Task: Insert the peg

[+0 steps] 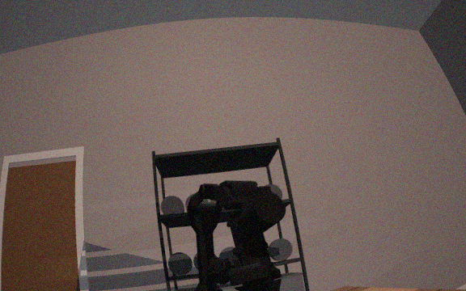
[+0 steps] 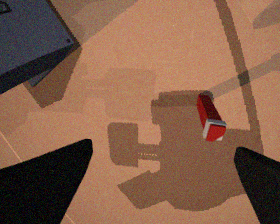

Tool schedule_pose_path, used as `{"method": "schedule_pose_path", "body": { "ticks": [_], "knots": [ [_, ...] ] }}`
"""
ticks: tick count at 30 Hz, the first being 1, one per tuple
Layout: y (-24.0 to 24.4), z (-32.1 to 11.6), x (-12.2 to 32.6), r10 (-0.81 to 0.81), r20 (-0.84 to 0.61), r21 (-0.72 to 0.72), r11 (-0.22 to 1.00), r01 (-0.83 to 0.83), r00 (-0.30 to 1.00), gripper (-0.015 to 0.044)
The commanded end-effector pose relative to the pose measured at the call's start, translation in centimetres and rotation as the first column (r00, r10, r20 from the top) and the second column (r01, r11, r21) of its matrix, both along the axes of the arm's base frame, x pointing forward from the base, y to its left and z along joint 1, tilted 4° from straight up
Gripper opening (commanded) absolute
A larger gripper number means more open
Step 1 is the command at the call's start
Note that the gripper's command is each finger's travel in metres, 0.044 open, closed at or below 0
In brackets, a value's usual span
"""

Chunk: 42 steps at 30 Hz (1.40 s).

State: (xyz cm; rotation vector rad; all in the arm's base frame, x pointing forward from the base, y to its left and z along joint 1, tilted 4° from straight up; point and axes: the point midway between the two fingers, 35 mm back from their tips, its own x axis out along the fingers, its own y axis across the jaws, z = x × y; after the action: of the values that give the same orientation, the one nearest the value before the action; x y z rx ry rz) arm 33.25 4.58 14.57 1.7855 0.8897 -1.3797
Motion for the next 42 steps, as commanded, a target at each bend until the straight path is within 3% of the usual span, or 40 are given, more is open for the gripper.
{"method": "schedule_pose_path", "body": {
  "ticks": [1, 7, 42],
  "knots": [
    [1.4, -0.9, -1.3, -0.031, -0.085, -0.013, 0.999, 0.03, 0.996, 0.044],
    [2.5, -1.4, -2.5, -0.057, -0.149, -0.032, 0.998, 0.053, 0.987, 0.044],
    [2.9, -6.0, -2.2, -0.057, -0.149, -0.031, 0.998, 0.053, 0.987, 0.044]
  ]
}}
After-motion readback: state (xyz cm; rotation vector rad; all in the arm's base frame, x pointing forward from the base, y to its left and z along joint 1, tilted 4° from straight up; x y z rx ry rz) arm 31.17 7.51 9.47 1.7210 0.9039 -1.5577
